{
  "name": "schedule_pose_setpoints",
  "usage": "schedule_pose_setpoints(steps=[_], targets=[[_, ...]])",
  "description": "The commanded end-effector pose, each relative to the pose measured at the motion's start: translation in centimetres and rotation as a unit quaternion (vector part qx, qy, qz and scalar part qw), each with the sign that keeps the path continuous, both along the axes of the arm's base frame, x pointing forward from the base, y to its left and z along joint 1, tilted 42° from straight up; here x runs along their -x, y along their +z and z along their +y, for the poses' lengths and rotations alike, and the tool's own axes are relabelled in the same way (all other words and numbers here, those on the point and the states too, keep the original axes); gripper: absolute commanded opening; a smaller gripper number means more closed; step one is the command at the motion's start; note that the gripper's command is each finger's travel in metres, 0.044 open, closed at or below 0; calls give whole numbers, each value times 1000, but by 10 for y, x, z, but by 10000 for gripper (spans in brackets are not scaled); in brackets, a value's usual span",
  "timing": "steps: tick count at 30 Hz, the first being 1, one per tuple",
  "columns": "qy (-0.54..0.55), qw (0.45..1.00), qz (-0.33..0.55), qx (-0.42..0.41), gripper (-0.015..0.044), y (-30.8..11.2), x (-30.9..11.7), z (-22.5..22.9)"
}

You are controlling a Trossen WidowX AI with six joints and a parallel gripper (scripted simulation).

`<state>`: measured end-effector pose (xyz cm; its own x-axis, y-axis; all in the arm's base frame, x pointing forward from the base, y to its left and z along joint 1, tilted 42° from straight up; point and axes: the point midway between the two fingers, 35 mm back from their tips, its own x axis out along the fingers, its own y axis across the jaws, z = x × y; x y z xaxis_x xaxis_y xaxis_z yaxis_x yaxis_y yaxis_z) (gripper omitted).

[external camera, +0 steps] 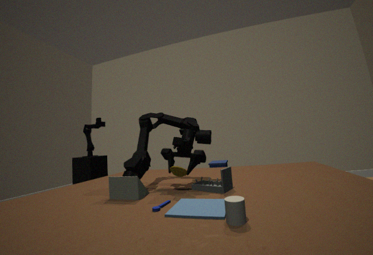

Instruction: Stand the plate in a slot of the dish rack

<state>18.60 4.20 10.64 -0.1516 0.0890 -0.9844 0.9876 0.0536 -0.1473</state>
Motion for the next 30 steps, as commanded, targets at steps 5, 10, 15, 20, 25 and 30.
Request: schedule_pose_setpoints(steps=[5, 10, 15, 20, 25, 30], targets=[[47, 995, -36, 74, 0, -11, 4, -2], [76, 988, -64, 115, 0, -16, 4, -2], [103, 978, -96, 153, 0, -19, 3, -2], [127, 965, -130, 188, 0, -21, 2, -1], [149, 949, -168, 219, 0, -22, 0, 1], [170, 931, -208, 246, 0, -22, -2, 4]])
